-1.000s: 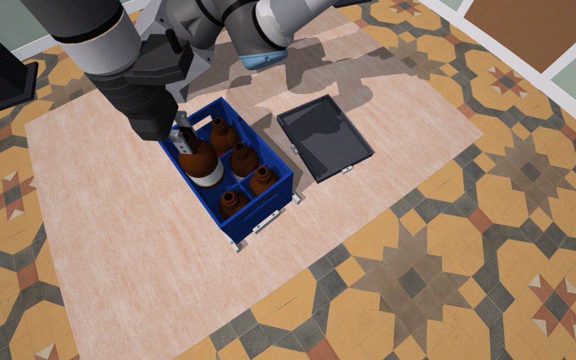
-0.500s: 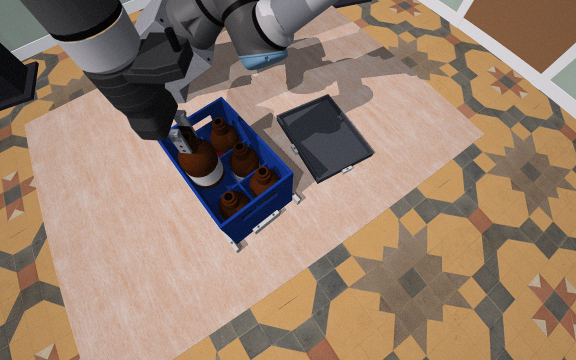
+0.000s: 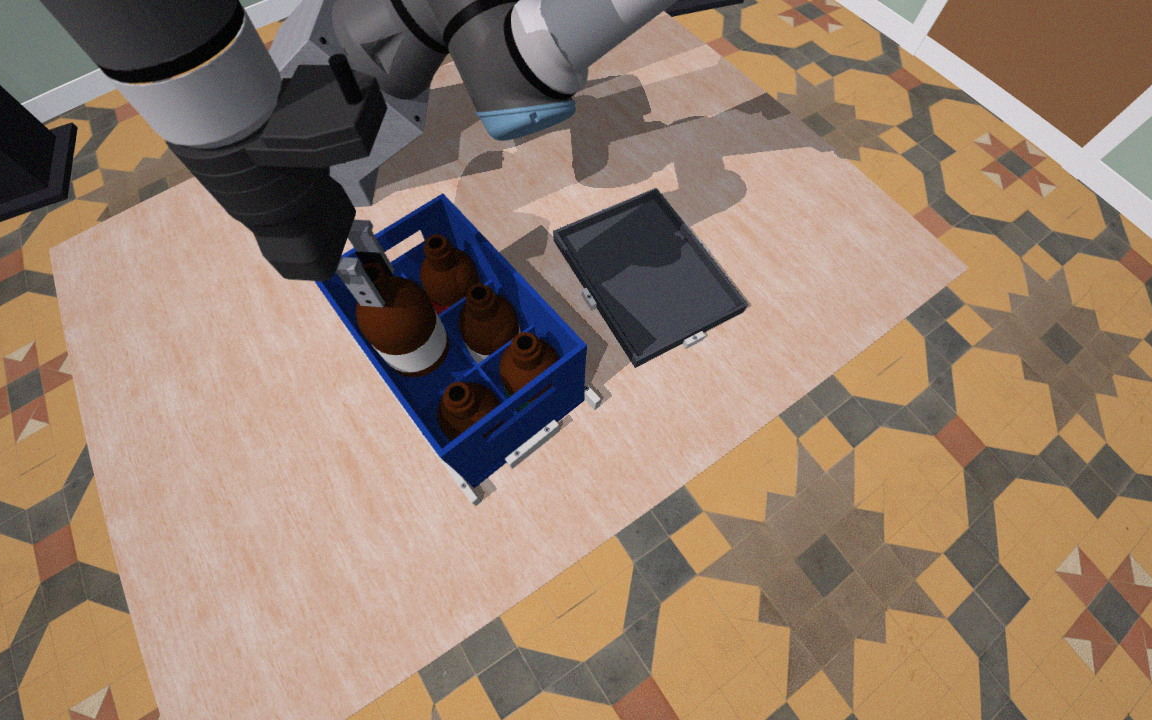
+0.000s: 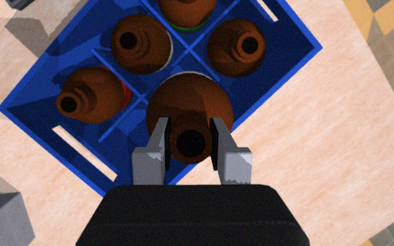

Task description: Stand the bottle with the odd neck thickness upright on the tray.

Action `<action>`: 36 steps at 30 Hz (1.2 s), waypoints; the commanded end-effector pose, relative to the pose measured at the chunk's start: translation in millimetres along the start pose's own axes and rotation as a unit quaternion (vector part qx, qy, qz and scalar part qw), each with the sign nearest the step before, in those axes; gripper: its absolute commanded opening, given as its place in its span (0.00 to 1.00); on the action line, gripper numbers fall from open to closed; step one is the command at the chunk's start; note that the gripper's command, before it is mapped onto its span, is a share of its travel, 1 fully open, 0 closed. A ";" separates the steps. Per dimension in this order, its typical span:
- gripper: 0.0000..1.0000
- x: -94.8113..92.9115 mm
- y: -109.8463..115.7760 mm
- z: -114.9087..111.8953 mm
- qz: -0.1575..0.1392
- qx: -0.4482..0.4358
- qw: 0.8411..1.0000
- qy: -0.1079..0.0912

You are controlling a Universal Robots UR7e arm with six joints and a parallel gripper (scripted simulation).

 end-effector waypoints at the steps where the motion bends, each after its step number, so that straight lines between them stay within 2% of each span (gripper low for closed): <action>1: 0.00 0.5 0.2 0.2 0.000 0.000 1.000 0.001; 24: 0.00 1.2 0.2 0.2 0.000 0.000 1.000 0.001; 36: 0.00 8.8 0.2 0.2 0.000 0.000 1.000 0.001</action>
Point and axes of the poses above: the point where the finger pads meet when closed, its own x axis back along the fingers, its own z axis across the jaws, y = z × x, the point moved 3 cm from there along x, back along the fingers, and after that the axes turned 1 degree about -x, right-handed, at the moved point
